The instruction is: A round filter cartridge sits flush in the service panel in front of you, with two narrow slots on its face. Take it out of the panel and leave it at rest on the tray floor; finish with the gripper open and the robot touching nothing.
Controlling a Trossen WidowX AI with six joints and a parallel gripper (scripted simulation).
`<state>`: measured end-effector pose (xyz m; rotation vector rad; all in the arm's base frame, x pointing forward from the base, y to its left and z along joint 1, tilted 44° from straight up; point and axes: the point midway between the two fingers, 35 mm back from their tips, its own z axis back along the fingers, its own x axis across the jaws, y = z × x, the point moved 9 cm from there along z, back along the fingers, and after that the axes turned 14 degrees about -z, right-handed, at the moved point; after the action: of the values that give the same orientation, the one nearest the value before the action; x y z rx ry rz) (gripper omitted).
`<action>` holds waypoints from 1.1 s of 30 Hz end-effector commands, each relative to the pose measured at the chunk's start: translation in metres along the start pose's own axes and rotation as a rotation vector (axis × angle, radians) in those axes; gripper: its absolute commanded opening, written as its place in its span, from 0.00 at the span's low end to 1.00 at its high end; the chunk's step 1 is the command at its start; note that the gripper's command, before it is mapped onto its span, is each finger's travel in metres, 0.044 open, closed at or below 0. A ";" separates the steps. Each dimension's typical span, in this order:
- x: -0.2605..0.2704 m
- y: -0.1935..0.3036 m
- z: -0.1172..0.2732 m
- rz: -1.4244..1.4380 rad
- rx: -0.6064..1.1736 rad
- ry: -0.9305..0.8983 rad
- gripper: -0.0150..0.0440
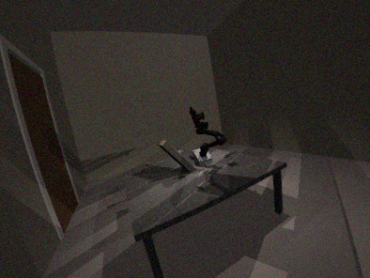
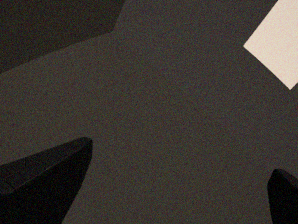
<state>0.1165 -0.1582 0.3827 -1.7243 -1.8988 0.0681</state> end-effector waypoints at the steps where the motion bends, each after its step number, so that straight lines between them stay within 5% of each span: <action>1: -0.001 0.001 0.000 -0.004 0.010 0.007 0.89; 12: -0.070 0.077 0.003 -0.334 0.599 0.437 0.41; 25: -0.094 0.154 0.075 -1.105 1.267 1.134 0.41; 30: -0.078 0.163 0.099 -1.502 1.398 1.461 0.41; 33: -0.075 0.163 0.101 -1.557 1.406 1.506 0.41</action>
<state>0.2216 -0.1835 0.2092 0.4631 -0.9992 -0.1783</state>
